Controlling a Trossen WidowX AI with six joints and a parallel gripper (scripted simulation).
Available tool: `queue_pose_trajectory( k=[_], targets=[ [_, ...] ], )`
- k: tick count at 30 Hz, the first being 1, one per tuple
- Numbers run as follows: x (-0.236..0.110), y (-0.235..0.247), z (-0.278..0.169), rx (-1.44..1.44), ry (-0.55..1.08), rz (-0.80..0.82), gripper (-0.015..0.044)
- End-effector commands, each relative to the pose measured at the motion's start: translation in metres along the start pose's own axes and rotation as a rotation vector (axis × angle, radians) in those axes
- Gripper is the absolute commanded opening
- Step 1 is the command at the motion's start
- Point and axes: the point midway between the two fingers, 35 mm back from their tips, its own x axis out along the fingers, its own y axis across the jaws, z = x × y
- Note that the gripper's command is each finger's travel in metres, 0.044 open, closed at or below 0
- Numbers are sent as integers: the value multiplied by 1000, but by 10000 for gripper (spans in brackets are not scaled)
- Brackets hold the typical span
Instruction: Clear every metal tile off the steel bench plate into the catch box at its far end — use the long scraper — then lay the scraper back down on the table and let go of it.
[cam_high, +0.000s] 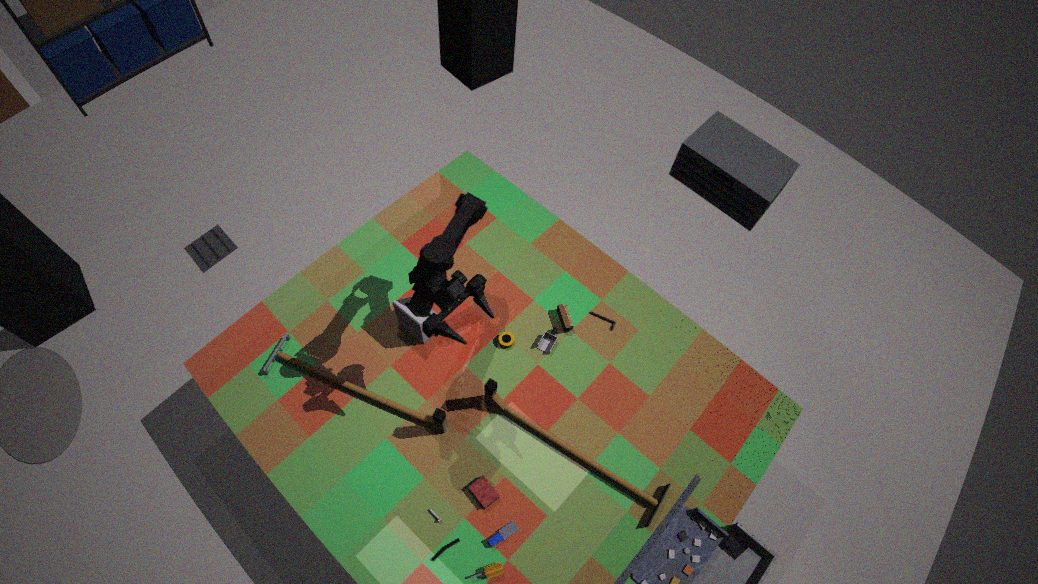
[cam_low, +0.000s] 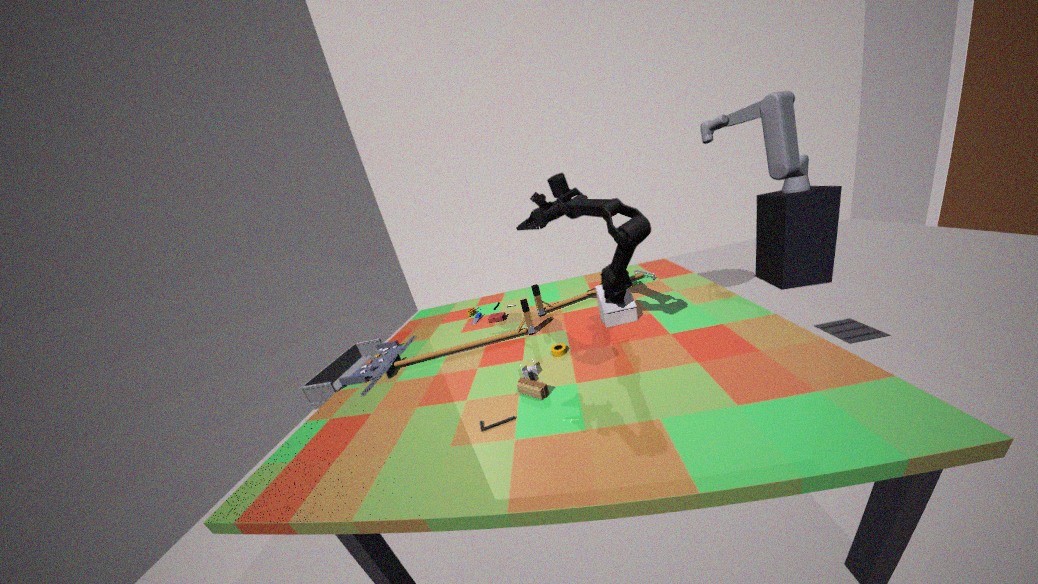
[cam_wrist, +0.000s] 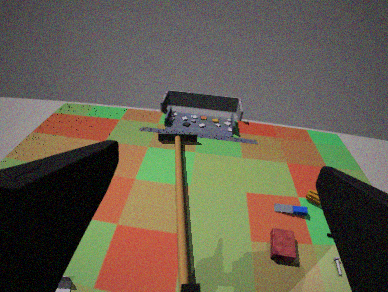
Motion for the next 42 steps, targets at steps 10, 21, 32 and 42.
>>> queue_pose_trajectory(
  k=[10,21,32,42],
  targets=[
    [43,-6,4,15,103,17,440],
    [82,-9,-1,25,198,30,440],
    [123,-9,-12,28,300,41,440],
    [160,-6,-28,24,397,51,440]
  ],
)
